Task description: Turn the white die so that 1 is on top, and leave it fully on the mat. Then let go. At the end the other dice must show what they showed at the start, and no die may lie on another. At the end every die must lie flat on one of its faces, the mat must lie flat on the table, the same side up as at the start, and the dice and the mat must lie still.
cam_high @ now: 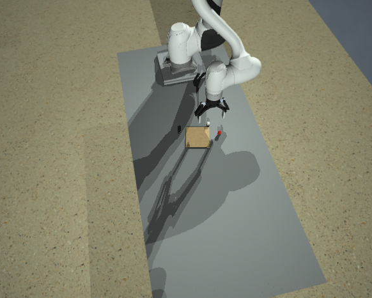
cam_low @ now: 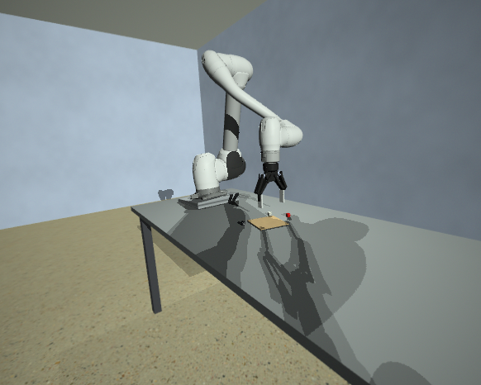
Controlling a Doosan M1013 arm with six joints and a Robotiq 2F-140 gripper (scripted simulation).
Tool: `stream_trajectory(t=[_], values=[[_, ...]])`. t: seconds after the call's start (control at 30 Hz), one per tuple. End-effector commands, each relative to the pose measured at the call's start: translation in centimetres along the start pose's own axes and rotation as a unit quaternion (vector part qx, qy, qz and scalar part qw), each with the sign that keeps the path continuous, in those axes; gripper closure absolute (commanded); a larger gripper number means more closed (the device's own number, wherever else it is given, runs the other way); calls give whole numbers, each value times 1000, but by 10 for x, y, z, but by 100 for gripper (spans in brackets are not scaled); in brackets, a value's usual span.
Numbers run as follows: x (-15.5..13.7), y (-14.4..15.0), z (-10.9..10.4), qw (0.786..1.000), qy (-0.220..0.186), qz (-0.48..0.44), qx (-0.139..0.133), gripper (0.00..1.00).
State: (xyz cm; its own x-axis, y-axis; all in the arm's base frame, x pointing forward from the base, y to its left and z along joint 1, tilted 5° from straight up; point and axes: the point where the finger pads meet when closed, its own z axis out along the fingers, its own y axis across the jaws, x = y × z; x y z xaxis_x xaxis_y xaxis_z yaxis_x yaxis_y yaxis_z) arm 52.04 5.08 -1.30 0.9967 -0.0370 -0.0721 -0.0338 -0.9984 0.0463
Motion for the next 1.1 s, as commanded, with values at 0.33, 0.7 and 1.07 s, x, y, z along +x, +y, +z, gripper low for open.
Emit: stream_trajectory(t=[0.33, 0.7, 1.07], values=[[22, -13, 0, 1000, 0, 0, 0, 0], [77, -45, 0, 1000, 0, 0, 0, 0], [80, -47, 0, 1000, 0, 0, 0, 0]])
